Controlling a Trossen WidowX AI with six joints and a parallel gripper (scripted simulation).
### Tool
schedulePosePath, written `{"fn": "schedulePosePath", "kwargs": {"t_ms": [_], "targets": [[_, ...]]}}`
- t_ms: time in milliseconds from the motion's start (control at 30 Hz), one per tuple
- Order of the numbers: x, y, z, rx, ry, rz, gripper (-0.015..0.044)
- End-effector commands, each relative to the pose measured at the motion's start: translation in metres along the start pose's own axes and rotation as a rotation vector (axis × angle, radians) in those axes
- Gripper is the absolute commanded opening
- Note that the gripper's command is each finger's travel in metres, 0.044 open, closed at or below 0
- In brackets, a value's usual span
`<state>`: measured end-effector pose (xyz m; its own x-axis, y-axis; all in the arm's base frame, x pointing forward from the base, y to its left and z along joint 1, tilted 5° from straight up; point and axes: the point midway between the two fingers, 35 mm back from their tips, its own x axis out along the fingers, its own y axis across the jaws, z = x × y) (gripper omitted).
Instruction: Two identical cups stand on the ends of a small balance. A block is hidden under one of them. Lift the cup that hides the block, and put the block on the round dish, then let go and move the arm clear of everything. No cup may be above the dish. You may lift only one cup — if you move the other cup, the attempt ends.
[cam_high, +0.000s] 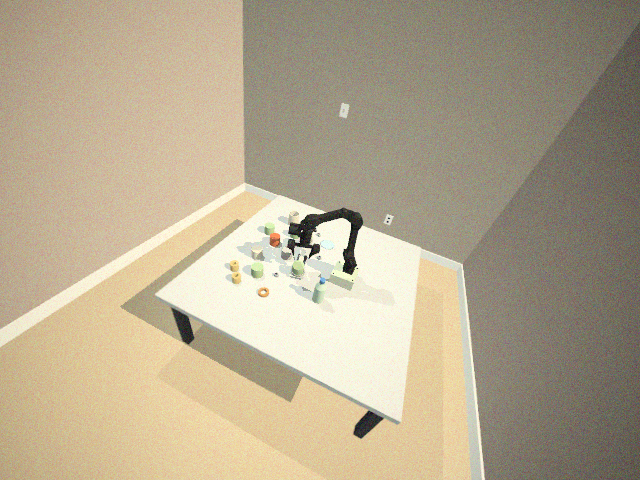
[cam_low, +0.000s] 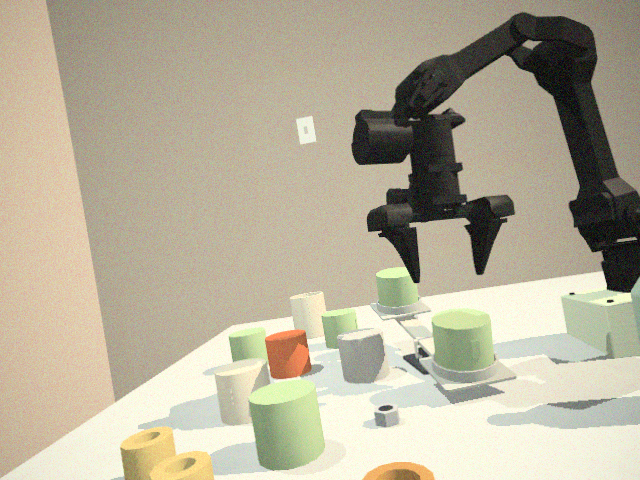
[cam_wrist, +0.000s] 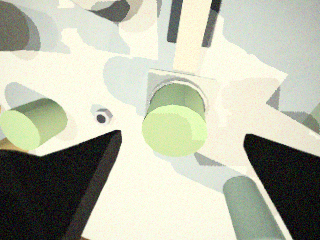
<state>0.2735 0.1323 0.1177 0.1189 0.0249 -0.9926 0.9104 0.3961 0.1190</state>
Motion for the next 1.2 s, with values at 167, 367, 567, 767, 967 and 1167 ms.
{"fn": "schedulePosePath", "kwargs": {"t_ms": [167,367,567,767,967,1167], "targets": [[0.017,0.008,-0.019,0.139,-0.05,-0.059,0.044],[0.031,0.007,-0.019,0.139,-0.05,-0.059,0.044],[0.035,0.007,-0.019,0.139,-0.05,-0.059,0.044],[0.045,0.007,-0.018,0.139,-0.05,-0.059,0.044],[0.055,0.007,-0.018,0.139,-0.05,-0.059,0.044],[0.064,0.006,-0.017,0.139,-0.05,-0.059,0.044]]}}
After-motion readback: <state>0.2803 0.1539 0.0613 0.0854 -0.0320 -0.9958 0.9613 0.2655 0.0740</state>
